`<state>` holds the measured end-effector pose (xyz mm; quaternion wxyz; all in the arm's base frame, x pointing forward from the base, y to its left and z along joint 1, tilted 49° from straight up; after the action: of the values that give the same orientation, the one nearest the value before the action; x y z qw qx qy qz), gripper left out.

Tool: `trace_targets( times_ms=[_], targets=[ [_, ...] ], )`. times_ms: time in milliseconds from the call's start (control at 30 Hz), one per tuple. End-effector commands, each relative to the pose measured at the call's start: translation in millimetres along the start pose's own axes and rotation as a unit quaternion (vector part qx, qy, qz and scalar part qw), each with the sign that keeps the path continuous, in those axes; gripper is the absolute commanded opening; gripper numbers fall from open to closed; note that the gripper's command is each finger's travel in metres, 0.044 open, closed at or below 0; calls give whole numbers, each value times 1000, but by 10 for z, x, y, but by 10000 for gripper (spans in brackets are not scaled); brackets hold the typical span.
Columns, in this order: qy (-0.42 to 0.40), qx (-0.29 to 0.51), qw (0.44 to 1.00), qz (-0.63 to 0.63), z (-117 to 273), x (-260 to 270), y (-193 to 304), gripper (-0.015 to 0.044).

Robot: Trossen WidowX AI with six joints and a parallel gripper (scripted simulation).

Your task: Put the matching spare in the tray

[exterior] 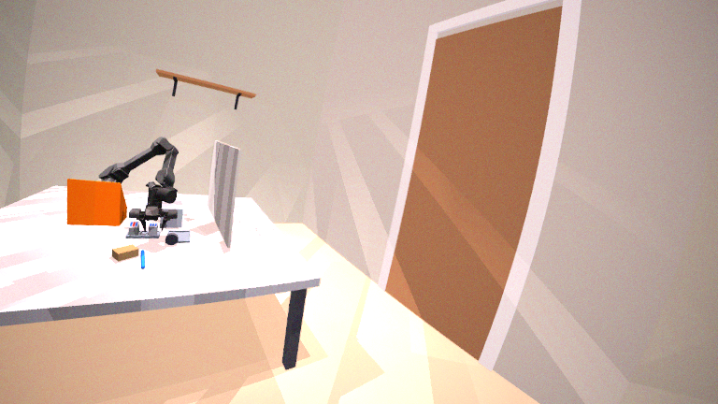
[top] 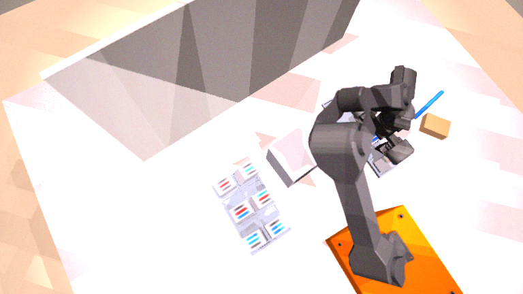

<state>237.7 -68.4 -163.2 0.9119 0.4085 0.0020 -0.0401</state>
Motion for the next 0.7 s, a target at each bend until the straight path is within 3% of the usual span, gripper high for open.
trace_targets(
  times_ms=[0,100,267,500,667],
  targets=[
    [0,3,1000,-5,-35,-23,4,300],
    [0,3,1000,-5,-35,-23,4,300],
    [1,1,1000,-1,-24,-14,2,169],
    [1,1,1000,-1,-24,-14,2,122],
    [1,1,1000,-1,-24,-14,2,0]
  ],
)
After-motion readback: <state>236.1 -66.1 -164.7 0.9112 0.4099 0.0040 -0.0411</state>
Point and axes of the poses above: the point midway between the two fingers, 35 mm back from their tips, its own z axis back along the fingers, its own x axis across the jaws, y = z × x, the point moved 3 cm from there along z, back along the fingers, and after that the axes turned 9 degrees about -z, right-handed, at the moved point
